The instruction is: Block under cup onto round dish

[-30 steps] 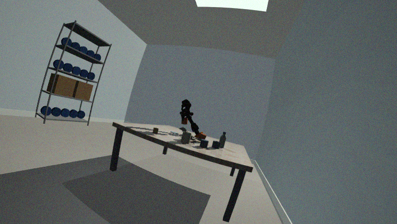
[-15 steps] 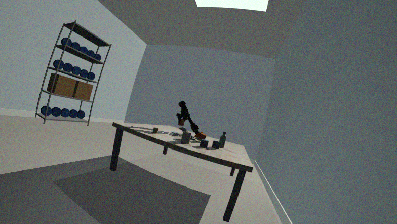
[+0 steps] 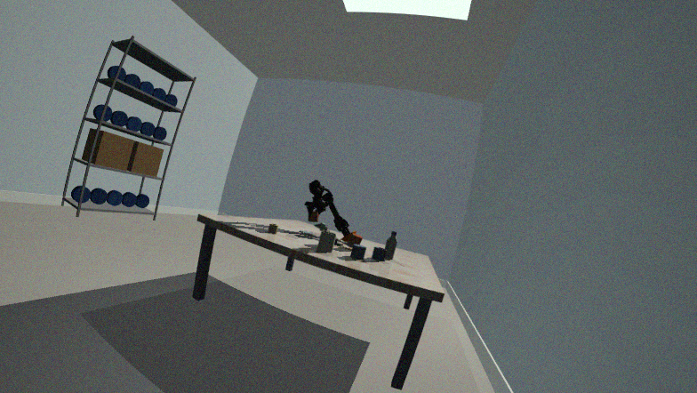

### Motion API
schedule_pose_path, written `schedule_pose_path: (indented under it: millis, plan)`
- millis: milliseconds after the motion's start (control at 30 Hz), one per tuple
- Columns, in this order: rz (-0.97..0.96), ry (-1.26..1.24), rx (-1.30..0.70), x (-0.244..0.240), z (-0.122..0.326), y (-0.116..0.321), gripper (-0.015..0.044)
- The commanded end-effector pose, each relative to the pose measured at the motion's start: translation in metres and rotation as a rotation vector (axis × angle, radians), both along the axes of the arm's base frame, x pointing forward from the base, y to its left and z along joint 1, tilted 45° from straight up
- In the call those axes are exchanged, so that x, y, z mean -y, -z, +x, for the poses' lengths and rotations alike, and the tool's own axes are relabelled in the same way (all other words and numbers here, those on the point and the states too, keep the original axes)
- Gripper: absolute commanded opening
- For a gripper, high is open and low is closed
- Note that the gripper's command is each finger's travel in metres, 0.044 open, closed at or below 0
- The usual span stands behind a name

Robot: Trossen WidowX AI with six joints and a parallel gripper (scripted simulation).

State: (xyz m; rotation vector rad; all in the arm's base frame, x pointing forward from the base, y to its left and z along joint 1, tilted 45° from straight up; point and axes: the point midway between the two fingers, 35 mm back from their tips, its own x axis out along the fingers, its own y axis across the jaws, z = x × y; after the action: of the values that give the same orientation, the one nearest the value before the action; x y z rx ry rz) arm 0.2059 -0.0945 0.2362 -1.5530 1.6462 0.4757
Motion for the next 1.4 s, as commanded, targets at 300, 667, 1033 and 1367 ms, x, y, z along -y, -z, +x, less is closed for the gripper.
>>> schedule_pose_path:
  millis: [300,667,1033,1367]
  plan:
    - [-0.034,0.027,-0.026,0.033,-0.04,-0.01,0.0]
    - [-0.064,0.058,-0.057,0.051,-0.076,-0.016,0.0]
    - [-0.079,0.075,-0.075,0.059,-0.095,-0.016,0.0]
    - [-0.079,0.076,-0.074,0.076,-0.095,0.002,0.0]
